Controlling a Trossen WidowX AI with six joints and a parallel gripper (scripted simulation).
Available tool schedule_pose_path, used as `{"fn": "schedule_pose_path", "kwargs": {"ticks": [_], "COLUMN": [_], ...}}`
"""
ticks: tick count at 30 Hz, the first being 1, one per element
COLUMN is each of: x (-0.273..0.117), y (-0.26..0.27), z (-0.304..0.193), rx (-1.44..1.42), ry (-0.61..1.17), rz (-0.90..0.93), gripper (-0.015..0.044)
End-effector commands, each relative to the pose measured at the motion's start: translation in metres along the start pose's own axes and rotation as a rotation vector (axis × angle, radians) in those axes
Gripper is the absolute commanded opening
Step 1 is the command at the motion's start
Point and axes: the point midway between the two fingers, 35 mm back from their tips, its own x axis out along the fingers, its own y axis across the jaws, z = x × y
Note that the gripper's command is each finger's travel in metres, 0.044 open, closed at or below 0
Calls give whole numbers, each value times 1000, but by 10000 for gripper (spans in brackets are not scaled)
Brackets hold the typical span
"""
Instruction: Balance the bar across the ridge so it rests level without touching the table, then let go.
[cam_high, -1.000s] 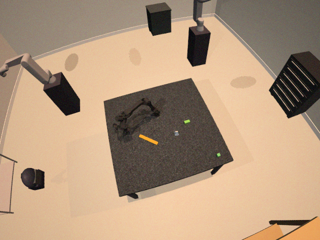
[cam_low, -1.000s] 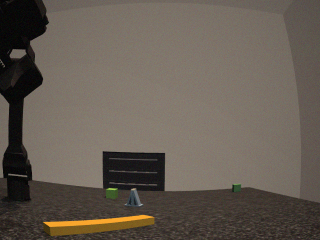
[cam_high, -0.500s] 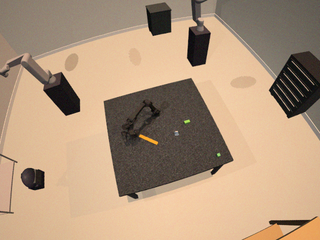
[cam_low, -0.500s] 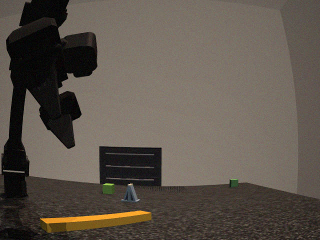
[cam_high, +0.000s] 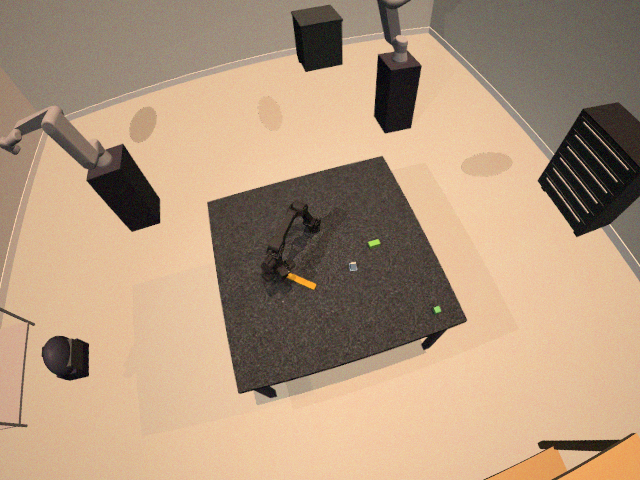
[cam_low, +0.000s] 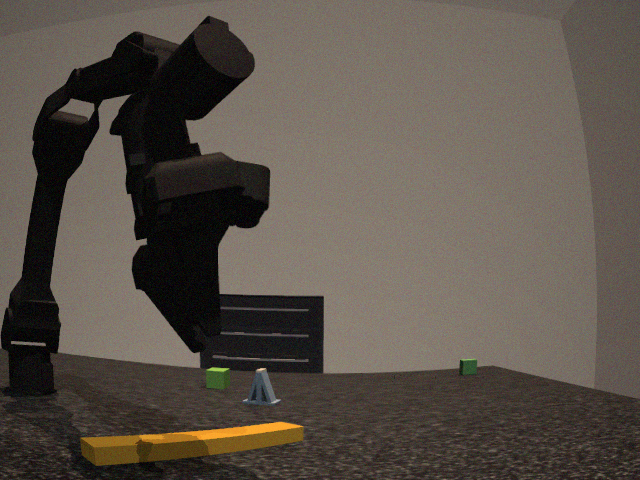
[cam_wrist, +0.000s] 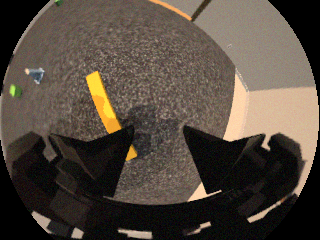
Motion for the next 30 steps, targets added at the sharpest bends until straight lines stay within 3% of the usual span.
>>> {"fn": "schedule_pose_path", "kwargs": {"ticks": [1, 15, 24, 30], "x": [8, 16, 20, 49], "y": [26, 101, 105, 113], "z": [13, 39, 39, 31], "rx": [-95, -384, -398, -398], "ry": [47, 187, 194, 194], "rz": [76, 284, 293, 293], "gripper": [315, 315, 315, 315]}}
